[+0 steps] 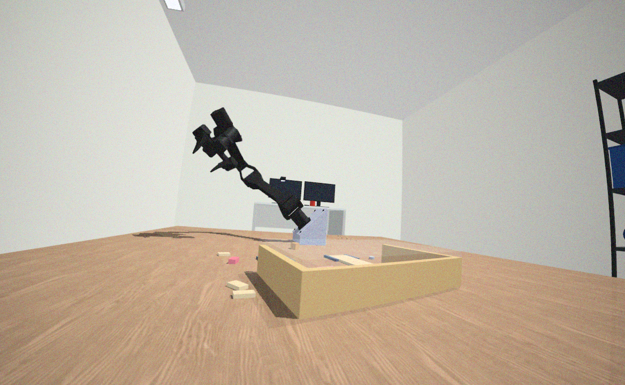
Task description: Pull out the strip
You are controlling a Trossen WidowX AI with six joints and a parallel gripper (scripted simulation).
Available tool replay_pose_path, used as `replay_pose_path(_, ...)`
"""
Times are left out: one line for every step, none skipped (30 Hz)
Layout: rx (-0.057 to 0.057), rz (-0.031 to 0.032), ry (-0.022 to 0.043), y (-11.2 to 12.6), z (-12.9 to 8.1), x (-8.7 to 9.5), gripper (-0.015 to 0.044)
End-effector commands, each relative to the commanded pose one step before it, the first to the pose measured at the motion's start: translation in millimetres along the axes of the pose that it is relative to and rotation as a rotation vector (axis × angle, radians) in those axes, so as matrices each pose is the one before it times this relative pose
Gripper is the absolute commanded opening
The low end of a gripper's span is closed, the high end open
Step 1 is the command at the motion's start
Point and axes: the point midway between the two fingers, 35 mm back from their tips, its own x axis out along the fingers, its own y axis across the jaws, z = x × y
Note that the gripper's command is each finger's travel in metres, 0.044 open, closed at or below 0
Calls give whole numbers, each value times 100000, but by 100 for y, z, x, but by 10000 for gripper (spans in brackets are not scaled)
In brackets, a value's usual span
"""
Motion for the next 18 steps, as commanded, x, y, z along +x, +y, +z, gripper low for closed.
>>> replay_pose_path(-1299,60,285,48,-289,106,400)
replay_pose_path(-3897,201,849,139,-867,312,400)
replay_pose_path(-6497,402,1395,237,-1441,505,400)
replay_pose_path(-7934,604,1664,318,-1748,594,400)
replay_pose_path(-7942,724,1613,363,-1732,572,400)
replay_pose_path(-7947,840,1552,408,-1713,548,400)
replay_pose_path(-7951,951,1483,452,-1693,524,400)
replay_pose_path(-6037,792,1074,384,-1266,384,400)
replay_pose_path(-6576,929,1116,443,-1364,400,400)
replay_pose_path(-6929,1048,1110,496,-1419,402,400)
replay_pose_path(-6981,1124,1045,532,-1408,384,400)
replay_pose_path(-6834,1161,949,552,-1356,356,400)
replay_pose_path(-6587,1172,841,561,-1285,324,400)
replay_pose_path(-6296,1164,734,563,-1206,292,400)
replay_pose_path(-6038,1152,638,564,-1136,264,400)
replay_pose_path(-5855,1148,555,568,-1081,241,400)
replay_pose_path(-5748,1152,483,577,-1041,221,400)
replay_pose_path(-5776,1180,422,597,-1026,207,400)
